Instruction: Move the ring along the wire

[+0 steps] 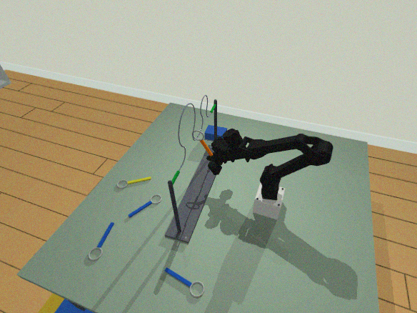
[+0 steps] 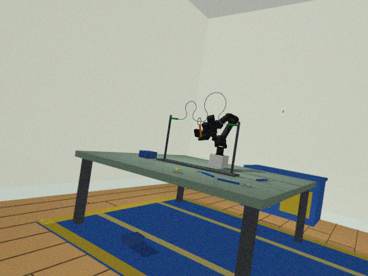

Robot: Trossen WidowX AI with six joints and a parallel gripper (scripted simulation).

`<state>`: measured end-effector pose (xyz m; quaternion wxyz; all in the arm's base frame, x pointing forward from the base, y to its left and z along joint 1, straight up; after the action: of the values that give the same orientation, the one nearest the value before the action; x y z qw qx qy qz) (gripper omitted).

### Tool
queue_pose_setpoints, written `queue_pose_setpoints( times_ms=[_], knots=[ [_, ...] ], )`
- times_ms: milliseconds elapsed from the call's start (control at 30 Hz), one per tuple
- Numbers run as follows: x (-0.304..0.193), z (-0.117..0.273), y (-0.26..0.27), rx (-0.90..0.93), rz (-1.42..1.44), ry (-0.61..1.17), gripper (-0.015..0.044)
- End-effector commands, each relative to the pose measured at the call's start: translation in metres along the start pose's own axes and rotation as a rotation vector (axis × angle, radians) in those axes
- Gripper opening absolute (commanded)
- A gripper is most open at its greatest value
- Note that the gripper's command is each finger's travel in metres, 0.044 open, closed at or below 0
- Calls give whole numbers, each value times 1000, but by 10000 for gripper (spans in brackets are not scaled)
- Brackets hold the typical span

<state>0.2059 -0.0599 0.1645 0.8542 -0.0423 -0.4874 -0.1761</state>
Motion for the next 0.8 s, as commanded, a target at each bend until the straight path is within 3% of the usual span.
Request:
queue_pose_setpoints(
  times_ms=[0, 767],
  knots=[
    [-1, 1, 5, 4, -16, 0, -150],
    [-4, 9, 45, 124, -221, 42, -150]
  ],
)
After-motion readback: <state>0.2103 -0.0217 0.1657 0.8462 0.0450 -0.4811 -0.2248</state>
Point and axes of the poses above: the point midway between the two fingers, 35 mm back from their tips, its own z axis back along the fingers, its own y axis across the jaws, x = y × z, the point moved 8 cm from there along z, back along the fingers, and after that the axes turned 11 degrees about -z, right-handed, at the moved point
